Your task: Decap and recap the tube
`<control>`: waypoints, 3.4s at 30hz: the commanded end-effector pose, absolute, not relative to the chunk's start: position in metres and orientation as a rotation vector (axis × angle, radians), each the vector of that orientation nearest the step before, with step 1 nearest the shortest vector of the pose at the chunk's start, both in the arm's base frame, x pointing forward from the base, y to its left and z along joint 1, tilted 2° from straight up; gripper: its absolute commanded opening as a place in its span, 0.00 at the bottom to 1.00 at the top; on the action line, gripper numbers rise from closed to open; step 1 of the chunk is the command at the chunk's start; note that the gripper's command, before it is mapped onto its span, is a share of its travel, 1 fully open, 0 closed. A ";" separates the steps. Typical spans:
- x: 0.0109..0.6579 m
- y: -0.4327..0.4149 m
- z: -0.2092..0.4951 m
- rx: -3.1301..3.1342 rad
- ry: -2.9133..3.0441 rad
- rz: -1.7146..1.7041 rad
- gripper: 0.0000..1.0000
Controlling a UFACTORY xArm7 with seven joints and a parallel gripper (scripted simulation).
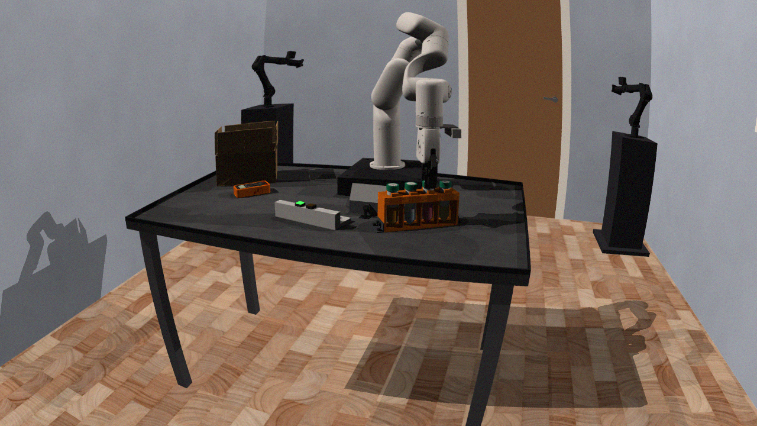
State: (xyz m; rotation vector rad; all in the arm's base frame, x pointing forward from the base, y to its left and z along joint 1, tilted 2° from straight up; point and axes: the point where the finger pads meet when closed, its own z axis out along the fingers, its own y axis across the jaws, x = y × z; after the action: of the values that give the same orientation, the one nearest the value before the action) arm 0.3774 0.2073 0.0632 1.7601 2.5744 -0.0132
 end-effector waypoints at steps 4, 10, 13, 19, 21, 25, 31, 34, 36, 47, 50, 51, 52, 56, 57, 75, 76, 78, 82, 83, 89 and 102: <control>0.378 0.208 0.064 2.027 2.360 -0.011 0.00; 0.378 0.208 0.064 2.027 2.360 -0.011 0.46; 0.378 0.208 0.064 2.027 2.360 -0.011 0.46; 0.378 0.208 0.064 2.027 2.360 -0.011 0.46; 0.378 0.208 0.064 1.980 2.400 -0.012 0.46; 0.378 0.208 0.065 1.882 2.478 -0.014 0.46; 0.378 0.208 0.065 1.573 2.687 -0.019 0.46; 0.378 0.208 0.065 1.409 2.777 -0.022 0.46; 0.378 0.208 0.065 1.297 2.832 -0.024 0.46; 0.378 0.208 0.065 0.971 2.961 -0.028 0.46; 0.378 0.208 0.065 0.971 2.961 -0.028 0.00; 0.378 0.208 0.065 0.971 2.961 -0.028 0.00; 0.378 0.208 0.065 0.971 2.961 -0.028 0.00; 0.378 0.208 0.065 0.971 2.961 -0.028 0.00; 0.378 0.208 0.065 0.971 2.961 -0.028 0.00; 0.378 0.208 0.064 1.402 2.781 -0.022 0.00; 0.378 0.208 0.064 1.448 2.757 -0.021 0.00; 0.378 0.208 0.064 1.539 2.707 -0.020 0.00; 0.378 0.208 0.064 1.715 2.597 -0.017 0.00; 0.378 0.208 0.064 1.758 2.568 -0.016 0.00; 0.378 0.208 0.064 2.005 2.379 -0.012 0.00; 0.378 0.208 0.063 2.027 2.360 -0.011 0.46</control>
State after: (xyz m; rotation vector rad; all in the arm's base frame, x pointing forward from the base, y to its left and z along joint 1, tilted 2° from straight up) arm 0.3766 0.2078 0.0618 2.0248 2.3639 -0.0169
